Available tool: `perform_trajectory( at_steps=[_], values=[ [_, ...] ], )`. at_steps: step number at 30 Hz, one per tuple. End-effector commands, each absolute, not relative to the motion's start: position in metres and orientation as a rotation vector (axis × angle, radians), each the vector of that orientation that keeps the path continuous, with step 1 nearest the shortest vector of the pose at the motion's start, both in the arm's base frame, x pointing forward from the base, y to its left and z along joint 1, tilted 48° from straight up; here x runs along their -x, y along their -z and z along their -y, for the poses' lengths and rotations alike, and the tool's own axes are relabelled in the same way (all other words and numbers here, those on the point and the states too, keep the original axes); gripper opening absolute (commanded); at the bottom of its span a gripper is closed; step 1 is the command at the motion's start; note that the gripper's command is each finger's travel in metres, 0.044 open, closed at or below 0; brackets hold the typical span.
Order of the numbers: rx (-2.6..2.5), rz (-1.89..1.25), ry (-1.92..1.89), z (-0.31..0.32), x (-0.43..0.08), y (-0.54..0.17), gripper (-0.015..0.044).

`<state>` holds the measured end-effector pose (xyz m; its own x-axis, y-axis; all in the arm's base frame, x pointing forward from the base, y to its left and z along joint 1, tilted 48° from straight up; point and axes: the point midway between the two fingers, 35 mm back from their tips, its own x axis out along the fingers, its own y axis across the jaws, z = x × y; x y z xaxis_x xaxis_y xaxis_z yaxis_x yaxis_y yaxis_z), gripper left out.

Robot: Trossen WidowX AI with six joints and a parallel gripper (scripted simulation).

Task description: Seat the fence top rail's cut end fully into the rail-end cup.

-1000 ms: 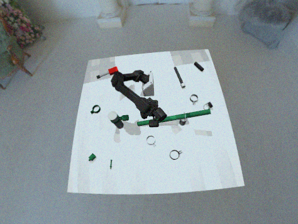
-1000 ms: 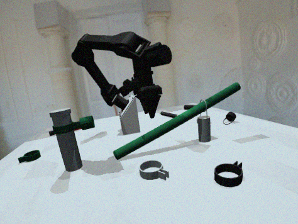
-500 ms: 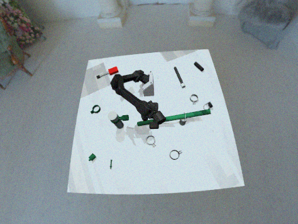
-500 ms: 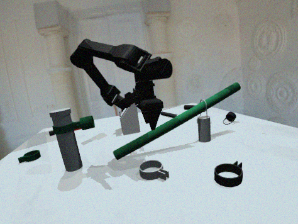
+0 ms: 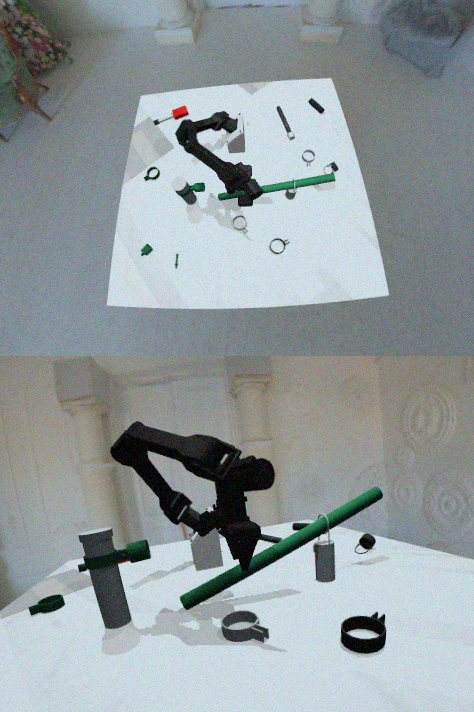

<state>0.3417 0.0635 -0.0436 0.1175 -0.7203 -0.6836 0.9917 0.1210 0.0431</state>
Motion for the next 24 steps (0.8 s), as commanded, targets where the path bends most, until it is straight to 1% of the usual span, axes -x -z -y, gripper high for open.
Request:
perform_trajectory(
  at_steps=[1, 24],
  values=[
    [-0.560, -0.588, 1.366, -0.055, -0.341, 0.052, 0.0440],
    [-0.558, -0.585, 1.367, -0.027, -0.344, 0.076, 0.0440]
  ],
)
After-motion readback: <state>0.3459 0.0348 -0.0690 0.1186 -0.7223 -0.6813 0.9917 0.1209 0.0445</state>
